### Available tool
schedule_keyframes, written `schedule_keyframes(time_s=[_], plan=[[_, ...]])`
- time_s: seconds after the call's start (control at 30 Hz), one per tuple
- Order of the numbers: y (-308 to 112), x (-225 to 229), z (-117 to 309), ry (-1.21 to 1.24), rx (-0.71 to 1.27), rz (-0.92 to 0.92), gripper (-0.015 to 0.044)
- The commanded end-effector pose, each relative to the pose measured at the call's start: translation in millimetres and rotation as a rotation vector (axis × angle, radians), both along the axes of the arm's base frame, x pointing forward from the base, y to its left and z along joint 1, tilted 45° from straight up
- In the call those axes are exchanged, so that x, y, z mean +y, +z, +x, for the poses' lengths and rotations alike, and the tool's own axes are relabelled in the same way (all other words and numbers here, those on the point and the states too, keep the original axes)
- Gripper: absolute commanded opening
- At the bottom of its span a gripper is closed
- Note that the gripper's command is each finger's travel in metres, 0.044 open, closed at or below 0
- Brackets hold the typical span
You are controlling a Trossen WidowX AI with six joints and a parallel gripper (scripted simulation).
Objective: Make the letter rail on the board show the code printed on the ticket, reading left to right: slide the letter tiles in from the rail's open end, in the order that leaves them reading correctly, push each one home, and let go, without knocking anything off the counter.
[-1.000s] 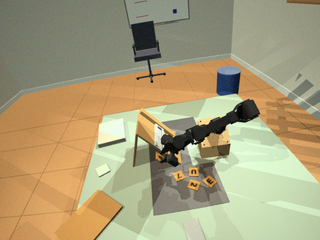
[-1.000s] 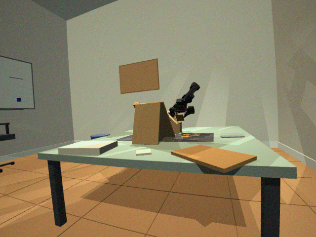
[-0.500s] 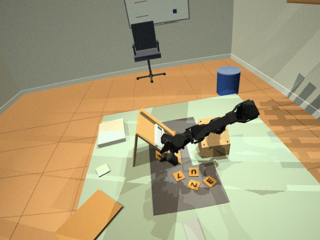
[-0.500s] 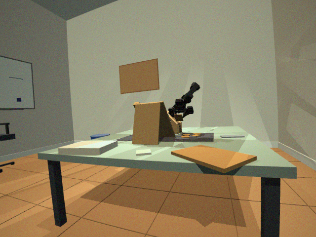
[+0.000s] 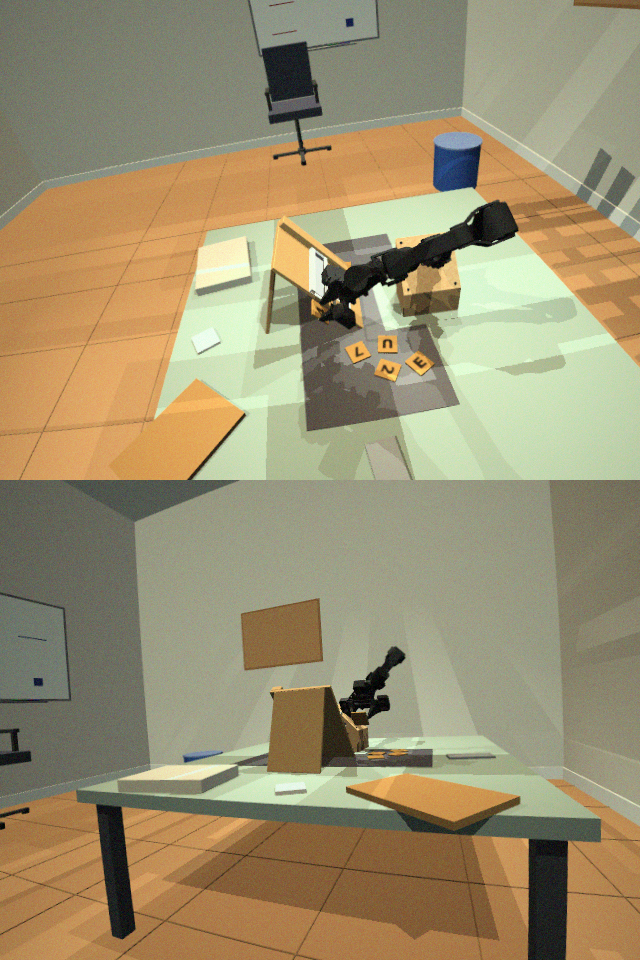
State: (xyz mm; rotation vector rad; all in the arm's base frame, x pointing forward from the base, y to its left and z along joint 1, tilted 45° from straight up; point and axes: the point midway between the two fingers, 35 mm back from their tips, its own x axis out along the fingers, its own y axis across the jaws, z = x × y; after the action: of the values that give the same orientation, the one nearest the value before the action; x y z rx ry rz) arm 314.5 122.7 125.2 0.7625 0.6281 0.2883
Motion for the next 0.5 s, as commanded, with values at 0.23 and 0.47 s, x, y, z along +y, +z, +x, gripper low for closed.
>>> schedule_keyframes(time_s=[0.23, 0.47], plan=[[-7.8, -4.0, -1.2, 0.005, 0.006, -0.006, 0.0], [-10.4, -6.5, -1.1, 0.005, 0.007, -0.006, 0.0]])
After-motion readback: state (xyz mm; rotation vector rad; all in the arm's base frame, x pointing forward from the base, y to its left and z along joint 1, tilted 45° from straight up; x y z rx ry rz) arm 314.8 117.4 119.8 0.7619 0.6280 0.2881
